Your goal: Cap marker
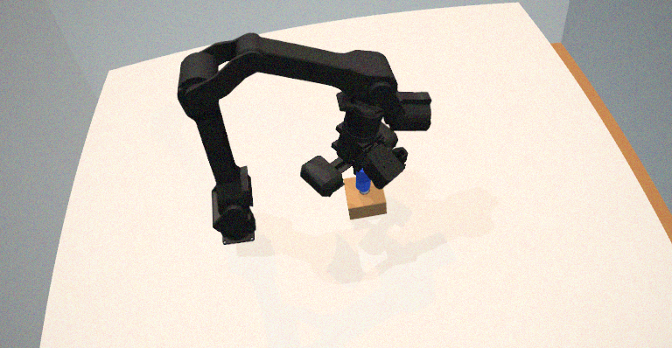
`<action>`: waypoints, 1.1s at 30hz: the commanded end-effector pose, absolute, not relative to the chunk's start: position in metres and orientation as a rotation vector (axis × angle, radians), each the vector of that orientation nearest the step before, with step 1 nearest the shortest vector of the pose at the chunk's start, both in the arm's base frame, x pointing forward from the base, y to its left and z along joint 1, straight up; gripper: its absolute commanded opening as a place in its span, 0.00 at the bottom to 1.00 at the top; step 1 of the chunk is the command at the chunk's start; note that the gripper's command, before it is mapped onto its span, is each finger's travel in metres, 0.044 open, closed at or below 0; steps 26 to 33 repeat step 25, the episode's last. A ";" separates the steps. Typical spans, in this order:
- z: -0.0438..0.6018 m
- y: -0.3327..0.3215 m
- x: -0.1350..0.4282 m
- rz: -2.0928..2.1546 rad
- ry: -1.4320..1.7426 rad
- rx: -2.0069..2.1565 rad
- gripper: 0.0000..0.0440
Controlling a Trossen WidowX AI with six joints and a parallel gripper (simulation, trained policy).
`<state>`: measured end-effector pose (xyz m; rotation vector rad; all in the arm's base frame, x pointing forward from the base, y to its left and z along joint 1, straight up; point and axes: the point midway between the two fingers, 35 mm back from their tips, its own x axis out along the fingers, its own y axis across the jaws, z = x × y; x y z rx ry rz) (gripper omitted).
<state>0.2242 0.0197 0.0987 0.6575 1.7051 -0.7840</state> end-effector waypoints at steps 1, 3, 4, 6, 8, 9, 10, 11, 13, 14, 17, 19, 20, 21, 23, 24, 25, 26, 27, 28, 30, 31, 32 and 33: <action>0.098 0.019 0.222 -0.773 1.696 0.657 0.96; 0.099 0.019 0.223 -0.765 1.681 0.663 1.00; 0.101 0.019 0.224 -0.762 1.672 0.667 1.00; 0.104 0.018 0.226 -0.755 1.654 0.674 1.00; 0.110 0.018 0.228 -0.748 1.636 0.681 1.00; 0.113 0.018 0.229 -0.744 1.626 0.684 1.00; 0.117 0.018 0.230 -0.740 1.617 0.687 1.00; 0.120 0.017 0.231 -0.737 1.609 0.689 1.00; 0.125 0.017 0.232 -0.732 1.596 0.693 1.00; 0.127 0.016 0.233 -0.730 1.589 0.695 1.00; 0.134 0.016 0.234 -0.721 1.569 0.701 1.00; 0.138 0.015 0.235 -0.714 1.556 0.706 1.00; 0.139 0.015 0.235 -0.710 1.549 0.707 1.00; 0.141 0.015 0.235 -0.707 1.543 0.709 1.00; 0.145 0.014 0.236 -0.700 1.531 0.712 1.00; 0.146 0.014 0.236 -0.696 1.526 0.713 1.00; 0.148 0.014 0.236 -0.693 1.520 0.714 1.00; 0.148 0.014 0.236 -0.693 1.520 0.714 1.00; 0.148 0.014 0.236 -0.693 1.520 0.714 1.00; 0.148 0.014 0.236 -0.693 1.520 0.714 1.00; 0.148 0.014 0.236 -0.693 1.520 0.714 1.00; 0.148 0.014 0.236 -0.693 1.520 0.714 1.00; 0.148 0.014 0.236 -0.693 1.520 0.714 1.00; 0.148 0.014 0.236 -0.693 1.520 0.714 1.00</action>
